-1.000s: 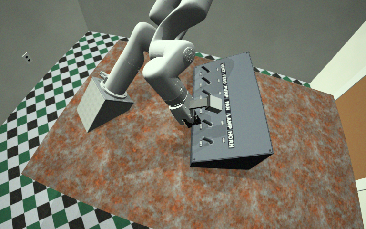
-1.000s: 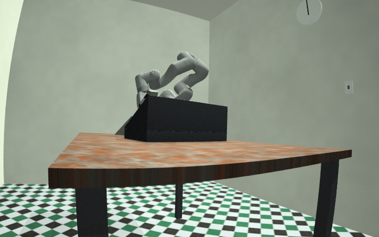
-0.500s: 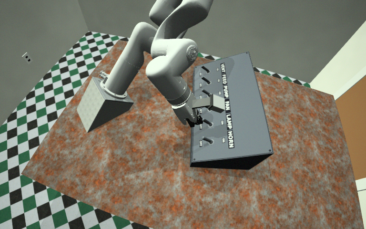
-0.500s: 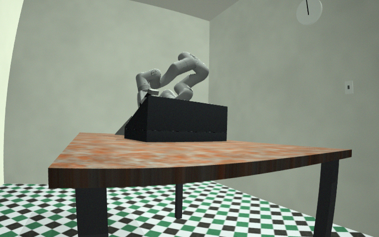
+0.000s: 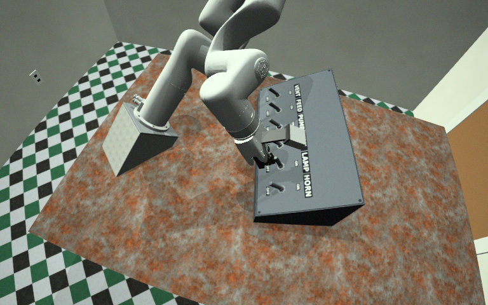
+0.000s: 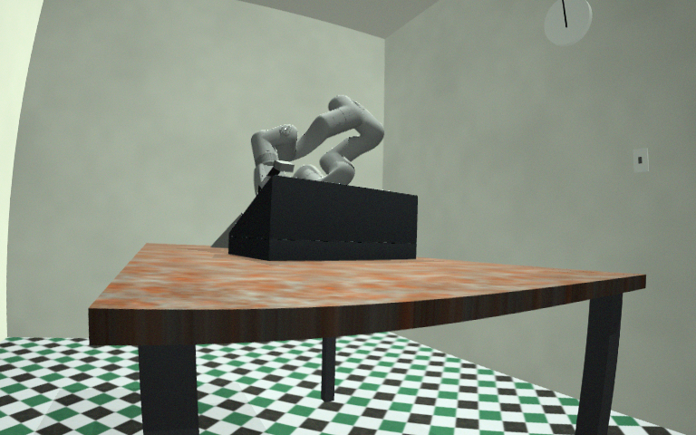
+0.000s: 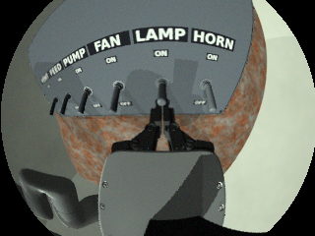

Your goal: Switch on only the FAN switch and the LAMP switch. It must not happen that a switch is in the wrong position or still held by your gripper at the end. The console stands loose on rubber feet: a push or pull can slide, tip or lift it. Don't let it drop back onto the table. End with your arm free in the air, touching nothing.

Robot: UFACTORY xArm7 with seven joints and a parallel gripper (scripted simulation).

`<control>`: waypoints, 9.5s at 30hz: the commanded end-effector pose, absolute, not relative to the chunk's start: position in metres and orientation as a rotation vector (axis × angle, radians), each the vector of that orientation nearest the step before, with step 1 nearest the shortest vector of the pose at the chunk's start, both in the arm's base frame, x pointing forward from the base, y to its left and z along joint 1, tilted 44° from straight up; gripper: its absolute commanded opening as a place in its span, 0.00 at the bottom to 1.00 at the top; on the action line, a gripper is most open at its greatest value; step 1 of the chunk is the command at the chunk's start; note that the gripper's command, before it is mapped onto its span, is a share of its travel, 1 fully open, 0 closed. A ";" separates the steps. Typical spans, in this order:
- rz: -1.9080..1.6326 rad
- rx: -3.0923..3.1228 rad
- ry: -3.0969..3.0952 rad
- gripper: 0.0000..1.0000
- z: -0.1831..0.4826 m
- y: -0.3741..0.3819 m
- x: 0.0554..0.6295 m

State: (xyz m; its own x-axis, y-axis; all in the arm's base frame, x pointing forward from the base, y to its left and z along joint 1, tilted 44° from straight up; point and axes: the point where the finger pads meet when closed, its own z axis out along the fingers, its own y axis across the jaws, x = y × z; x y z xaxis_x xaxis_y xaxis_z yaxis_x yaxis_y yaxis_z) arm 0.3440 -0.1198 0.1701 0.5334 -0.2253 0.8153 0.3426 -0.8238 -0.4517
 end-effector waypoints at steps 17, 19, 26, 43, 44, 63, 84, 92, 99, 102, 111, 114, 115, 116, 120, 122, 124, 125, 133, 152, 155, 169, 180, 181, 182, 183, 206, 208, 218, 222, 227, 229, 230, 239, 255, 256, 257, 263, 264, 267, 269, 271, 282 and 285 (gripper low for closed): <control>-1.285 -2.196 -0.093 0.00 0.176 -0.123 0.348; -1.285 -2.196 -0.093 0.00 0.176 -0.123 0.348; -1.285 -2.196 -0.093 0.00 0.176 -0.123 0.348; -1.285 -2.196 -0.093 0.00 0.169 -0.121 0.343; -1.285 -2.196 -0.093 0.00 0.168 -0.121 0.342; -1.285 -2.196 -0.093 0.00 0.178 -0.137 0.316; -1.285 -2.196 -0.093 0.00 0.208 -0.180 0.250; -1.290 -2.190 -0.089 0.00 0.219 -0.141 0.225; -1.284 -2.196 -0.093 0.00 0.219 -0.115 0.212; -1.284 -2.196 -0.093 0.00 0.219 -0.115 0.212; -1.284 -2.196 -0.093 0.00 0.219 -0.115 0.212; -1.284 -2.196 -0.093 0.00 0.219 -0.115 0.212; -1.284 -2.196 -0.093 0.00 0.219 -0.115 0.212; -1.284 -2.196 -0.093 0.00 0.219 -0.115 0.212; -1.284 -2.196 -0.093 0.00 0.219 -0.115 0.212; -1.284 -2.196 -0.093 0.00 0.219 -0.115 0.212; -1.284 -2.196 -0.093 0.00 0.219 -0.115 0.212; -1.284 -2.196 -0.093 0.00 0.219 -0.115 0.212; -1.284 -2.196 -0.093 0.00 0.219 -0.115 0.212; -1.285 -2.196 -0.093 0.00 0.210 -0.101 0.232; -1.285 -2.196 -0.093 0.00 0.206 -0.096 0.240; -1.285 -2.196 -0.093 0.00 0.191 -0.074 0.273; -1.285 -2.196 -0.093 0.00 0.183 -0.061 0.291; -1.285 -2.196 -0.093 0.00 0.182 -0.060 0.293; -1.285 -2.196 -0.093 0.00 0.181 -0.059 0.294; -1.285 -2.196 -0.093 0.00 0.181 -0.058 0.296; -1.285 -2.196 -0.093 0.00 0.177 -0.053 0.303; -1.285 -2.196 -0.093 0.00 0.177 -0.053 0.303; -1.285 -2.196 -0.093 0.00 0.178 -0.054 0.303; -1.285 -2.196 -0.093 0.00 0.178 -0.054 0.303; -1.285 -2.196 -0.093 0.00 0.178 -0.054 0.303; -1.285 -2.196 -0.093 0.00 0.178 -0.054 0.303; -1.285 -2.196 -0.093 0.00 0.178 -0.054 0.303; -1.285 -2.196 -0.093 0.00 0.178 -0.054 0.303; -1.285 -2.196 -0.093 0.00 0.180 -0.055 0.304; -1.285 -2.196 -0.093 0.00 0.180 -0.055 0.305; -1.285 -2.196 -0.093 0.00 0.181 -0.055 0.305; -1.285 -2.196 -0.093 0.00 0.182 -0.056 0.306; -1.285 -2.196 -0.093 0.00 0.183 -0.056 0.306; -1.285 -2.196 -0.093 0.00 0.185 -0.056 0.308; -1.285 -2.196 -0.093 0.00 0.186 -0.057 0.308; -1.285 -2.196 -0.093 0.00 0.187 -0.057 0.309; -1.285 -2.196 -0.093 0.00 0.194 -0.059 0.314; -1.285 -2.196 -0.093 0.00 0.196 -0.060 0.315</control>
State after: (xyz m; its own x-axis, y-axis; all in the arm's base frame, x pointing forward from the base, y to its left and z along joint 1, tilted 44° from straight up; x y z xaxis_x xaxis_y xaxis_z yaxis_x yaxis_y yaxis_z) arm 0.3120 -0.0572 0.1912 0.5364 -0.2266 0.8130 0.3399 -0.8238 -0.4538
